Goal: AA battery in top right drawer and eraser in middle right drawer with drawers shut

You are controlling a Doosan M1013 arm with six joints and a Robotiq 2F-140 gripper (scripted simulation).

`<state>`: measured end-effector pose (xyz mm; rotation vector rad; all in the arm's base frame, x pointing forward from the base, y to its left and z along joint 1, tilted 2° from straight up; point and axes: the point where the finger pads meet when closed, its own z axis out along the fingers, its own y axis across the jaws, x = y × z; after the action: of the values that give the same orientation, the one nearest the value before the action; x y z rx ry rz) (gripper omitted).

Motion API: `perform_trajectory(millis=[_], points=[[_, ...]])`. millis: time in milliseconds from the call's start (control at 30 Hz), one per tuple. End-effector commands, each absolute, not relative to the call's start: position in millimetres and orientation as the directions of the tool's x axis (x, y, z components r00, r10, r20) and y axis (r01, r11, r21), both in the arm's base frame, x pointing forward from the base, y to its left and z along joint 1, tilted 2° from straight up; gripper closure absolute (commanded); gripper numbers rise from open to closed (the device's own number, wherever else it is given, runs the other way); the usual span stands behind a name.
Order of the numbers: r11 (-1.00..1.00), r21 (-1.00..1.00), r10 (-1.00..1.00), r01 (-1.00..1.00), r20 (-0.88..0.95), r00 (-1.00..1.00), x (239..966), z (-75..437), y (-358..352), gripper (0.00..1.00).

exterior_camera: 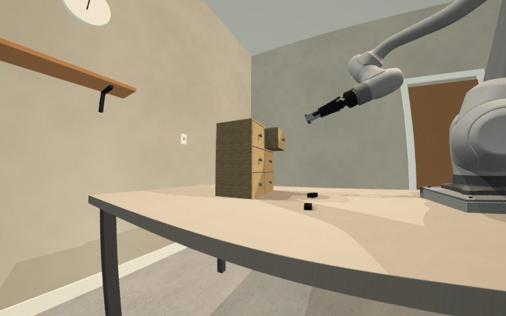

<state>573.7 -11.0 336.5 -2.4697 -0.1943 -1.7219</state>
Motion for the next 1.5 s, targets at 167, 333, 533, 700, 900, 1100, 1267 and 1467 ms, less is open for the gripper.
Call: perform_trajectory(millis=[167,333,533,700,900,1100,1267,1467], points=[[-0.984,-0.027,0.033,0.177,0.944,0.328,574,336,-10,0.94],[-0.984,-0.027,0.033,0.177,0.944,0.328,575,336,-10,0.94],[-0.984,-0.027,0.033,0.177,0.944,0.328,580,336,-9,0.94],[-0.984,-0.027,0.033,0.177,0.944,0.328,584,336,-8,0.94],[-0.984,-0.027,0.033,0.177,0.944,0.328,597,336,-6,0.94],[-0.984,-0.027,0.033,0.177,0.944,0.328,615,336,-3,0.94],[-0.984,-0.027,0.033,0.177,0.944,0.328,626,336,-1,0.94],[-0.984,-0.027,0.033,0.177,0.944,0.328,649,337,3,0.94]])
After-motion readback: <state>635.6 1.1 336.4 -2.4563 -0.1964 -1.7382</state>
